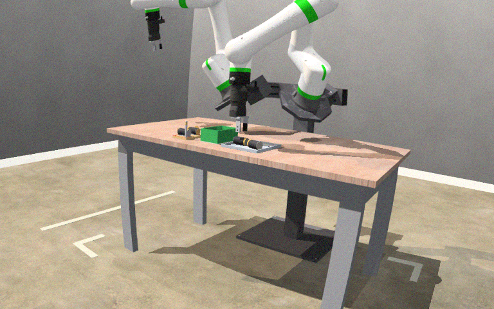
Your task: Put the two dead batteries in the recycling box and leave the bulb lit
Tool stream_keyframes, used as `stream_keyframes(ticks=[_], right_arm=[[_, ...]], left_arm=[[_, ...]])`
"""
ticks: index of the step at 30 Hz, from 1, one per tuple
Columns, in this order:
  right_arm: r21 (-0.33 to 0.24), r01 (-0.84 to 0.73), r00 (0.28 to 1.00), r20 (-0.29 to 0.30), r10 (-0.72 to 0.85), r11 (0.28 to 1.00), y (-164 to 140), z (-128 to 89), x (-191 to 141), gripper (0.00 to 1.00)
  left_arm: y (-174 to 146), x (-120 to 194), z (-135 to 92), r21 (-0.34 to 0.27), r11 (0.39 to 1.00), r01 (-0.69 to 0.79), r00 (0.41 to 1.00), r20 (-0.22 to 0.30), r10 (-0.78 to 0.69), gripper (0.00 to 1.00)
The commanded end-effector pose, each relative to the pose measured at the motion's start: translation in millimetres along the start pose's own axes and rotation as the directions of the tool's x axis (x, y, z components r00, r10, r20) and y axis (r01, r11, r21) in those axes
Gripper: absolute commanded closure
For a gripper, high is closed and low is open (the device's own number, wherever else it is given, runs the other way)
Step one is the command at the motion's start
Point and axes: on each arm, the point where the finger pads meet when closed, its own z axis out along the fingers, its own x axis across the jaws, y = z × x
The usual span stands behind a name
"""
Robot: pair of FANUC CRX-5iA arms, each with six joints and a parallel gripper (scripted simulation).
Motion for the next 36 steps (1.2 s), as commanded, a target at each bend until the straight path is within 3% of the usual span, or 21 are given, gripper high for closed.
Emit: stream_keyframes(ticks=[1, 10, 33, 34, 36], right_arm=[[-0.002, -0.001, 1.000, 0.001, 0.001, 1.000, 0.3, -1.1, -0.4, 0.00], [-0.002, -0.001, 1.000, 0.001, 0.001, 1.000, 0.3, -1.1, -0.4, 0.00], [-0.002, -0.001, 1.000, 0.001, 0.001, 1.000, 0.3, -1.1, -0.4, 0.00], [-0.002, -0.001, 1.000, 0.001, 0.001, 1.000, 0.3, -1.1, -0.4, 0.00], [-0.002, -0.001, 1.000, 0.001, 0.001, 1.000, 0.3, -1.1, -0.4, 0.00]], left_arm=[[0.5, 0.2, 3.1, -0.001, 1.000, 0.000, 1.000, -0.001, 0.000, 0.10], [0.5, 0.3, 32.1, -0.001, 1.000, 0.000, 1.000, -0.001, 0.000, 0.10], [0.5, 0.3, 42.8, -0.001, 1.000, 0.000, 1.000, -0.001, 0.000, 0.10], [0.5, 0.3, 42.8, -0.001, 1.000, 0.000, 1.000, -0.001, 0.000, 0.43], [0.5, 0.3, 42.8, -0.001, 1.000, 0.000, 1.000, -0.001, 0.000, 0.43]])
